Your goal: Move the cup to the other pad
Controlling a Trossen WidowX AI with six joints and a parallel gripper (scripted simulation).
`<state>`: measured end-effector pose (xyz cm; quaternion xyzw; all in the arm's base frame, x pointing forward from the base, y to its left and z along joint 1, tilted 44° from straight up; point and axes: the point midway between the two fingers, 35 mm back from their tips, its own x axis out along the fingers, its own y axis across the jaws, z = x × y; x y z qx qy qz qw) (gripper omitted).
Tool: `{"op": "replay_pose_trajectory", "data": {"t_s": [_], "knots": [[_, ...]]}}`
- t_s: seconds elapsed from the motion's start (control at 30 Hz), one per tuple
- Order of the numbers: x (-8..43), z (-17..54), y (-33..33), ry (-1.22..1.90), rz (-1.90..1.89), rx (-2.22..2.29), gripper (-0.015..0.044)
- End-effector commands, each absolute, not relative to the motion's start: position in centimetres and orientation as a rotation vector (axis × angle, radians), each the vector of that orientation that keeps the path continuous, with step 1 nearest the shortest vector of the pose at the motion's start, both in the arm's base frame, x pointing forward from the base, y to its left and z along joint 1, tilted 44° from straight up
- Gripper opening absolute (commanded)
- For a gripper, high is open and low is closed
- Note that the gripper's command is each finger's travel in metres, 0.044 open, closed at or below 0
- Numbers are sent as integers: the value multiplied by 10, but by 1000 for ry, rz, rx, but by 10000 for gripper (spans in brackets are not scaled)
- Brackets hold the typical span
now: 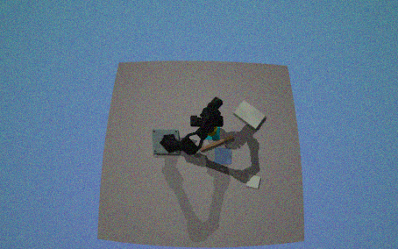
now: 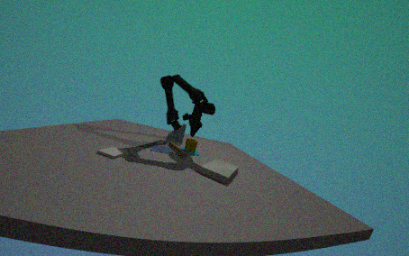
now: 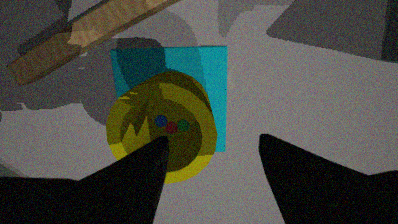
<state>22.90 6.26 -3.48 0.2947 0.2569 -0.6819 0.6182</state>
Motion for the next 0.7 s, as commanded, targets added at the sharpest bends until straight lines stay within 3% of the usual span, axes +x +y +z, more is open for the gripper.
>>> {"op": "replay_pose_trajectory", "data": {"t_s": [0.0, 0.13, 0.67], "knots": [[229, -35, 62, 592, -1570, 676, 330], [230, -33, 65, 592, -1569, 677, 435], [231, 13, 105, 595, -1568, 692, 440]]}}
